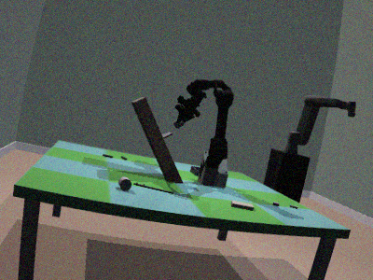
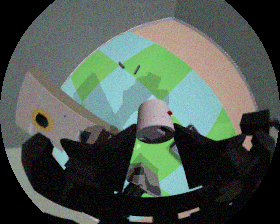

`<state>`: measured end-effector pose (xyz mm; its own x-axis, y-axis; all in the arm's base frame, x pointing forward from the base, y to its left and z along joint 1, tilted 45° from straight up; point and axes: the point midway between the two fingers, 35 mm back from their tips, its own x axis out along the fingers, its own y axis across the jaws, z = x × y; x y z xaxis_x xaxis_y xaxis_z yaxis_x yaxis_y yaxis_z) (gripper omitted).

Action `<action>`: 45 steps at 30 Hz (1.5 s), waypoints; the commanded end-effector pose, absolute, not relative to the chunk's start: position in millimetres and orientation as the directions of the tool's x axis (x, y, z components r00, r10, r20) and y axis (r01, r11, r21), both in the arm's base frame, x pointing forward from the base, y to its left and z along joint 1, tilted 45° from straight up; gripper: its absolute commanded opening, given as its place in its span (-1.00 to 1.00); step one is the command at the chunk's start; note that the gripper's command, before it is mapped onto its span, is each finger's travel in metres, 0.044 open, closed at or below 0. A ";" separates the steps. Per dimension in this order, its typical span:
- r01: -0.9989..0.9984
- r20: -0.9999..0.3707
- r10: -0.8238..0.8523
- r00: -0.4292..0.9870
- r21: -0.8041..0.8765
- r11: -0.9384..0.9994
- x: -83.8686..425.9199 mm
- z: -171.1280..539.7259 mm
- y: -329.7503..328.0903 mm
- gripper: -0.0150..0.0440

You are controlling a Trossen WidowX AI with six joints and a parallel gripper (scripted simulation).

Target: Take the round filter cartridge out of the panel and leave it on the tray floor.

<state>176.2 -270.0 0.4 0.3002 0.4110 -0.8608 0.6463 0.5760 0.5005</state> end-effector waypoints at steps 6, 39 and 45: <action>0.876 -0.935 0.294 0.198 0.303 0.374 132.5 -39.2 -293.6 -0.49; 0.998 -0.967 0.249 -0.056 -0.060 -0.009 -19.2 -140.1 -241.2 -0.49; 0.984 -0.961 0.243 -0.132 -0.157 -0.085 -48.3 -154.8 -222.1 -0.49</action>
<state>-34.1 -231.4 -147.8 -0.0896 0.2499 -0.9641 0.9937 -0.0433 -0.1036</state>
